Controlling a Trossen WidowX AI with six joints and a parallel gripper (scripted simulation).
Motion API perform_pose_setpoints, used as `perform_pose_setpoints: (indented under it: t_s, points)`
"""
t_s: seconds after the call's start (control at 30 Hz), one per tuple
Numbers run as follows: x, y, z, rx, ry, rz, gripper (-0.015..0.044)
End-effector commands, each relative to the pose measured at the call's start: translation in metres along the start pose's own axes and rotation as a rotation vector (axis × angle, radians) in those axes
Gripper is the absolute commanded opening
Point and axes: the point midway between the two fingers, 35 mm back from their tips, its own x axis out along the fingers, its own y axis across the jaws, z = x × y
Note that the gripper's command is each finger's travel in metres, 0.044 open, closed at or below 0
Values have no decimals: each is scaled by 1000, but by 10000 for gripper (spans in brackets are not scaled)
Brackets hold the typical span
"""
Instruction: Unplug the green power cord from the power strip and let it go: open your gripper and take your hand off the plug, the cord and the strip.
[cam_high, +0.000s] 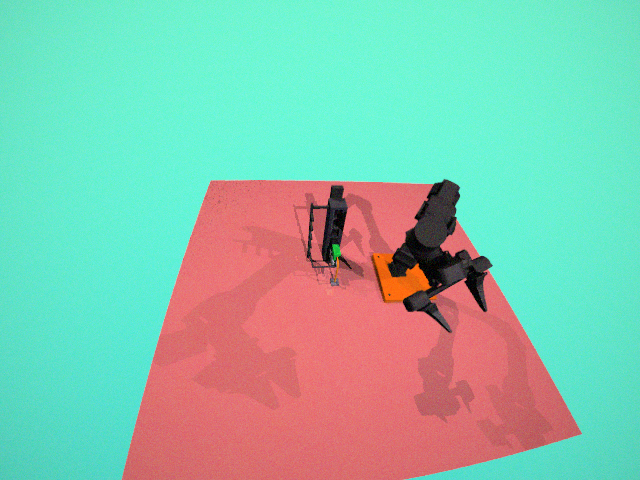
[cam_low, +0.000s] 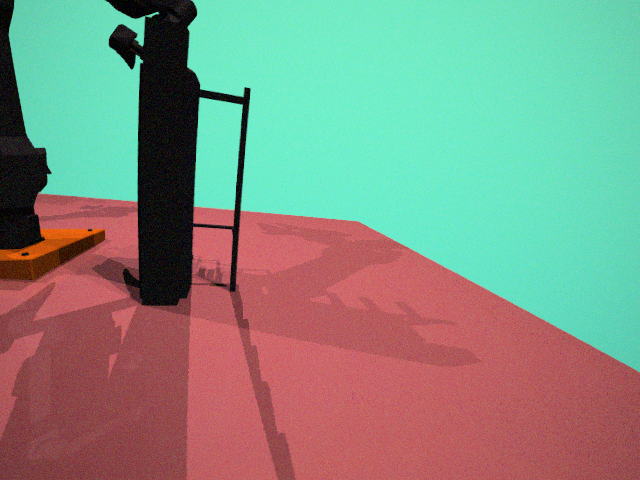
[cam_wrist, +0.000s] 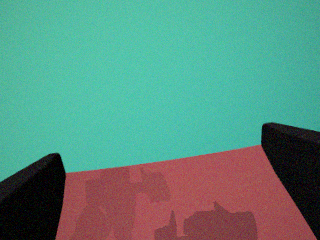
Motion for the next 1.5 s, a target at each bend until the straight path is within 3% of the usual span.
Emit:
perform_pose_setpoints:
  t_s: [0.0, 0.27, 0.63, 0.97, 1.47]
  points:
    - [-1, -2, -1, -2, 1, -9, 374]
    - [-56, -99, -58, -62, 141, -379, 164]
    - [-171, -173, -185, -84, 623, -674, 160]
    - [-267, -146, -303, -15, 1100, -515, 160]
    - [-278, -142, -312, -10, 1126, -491, 160]
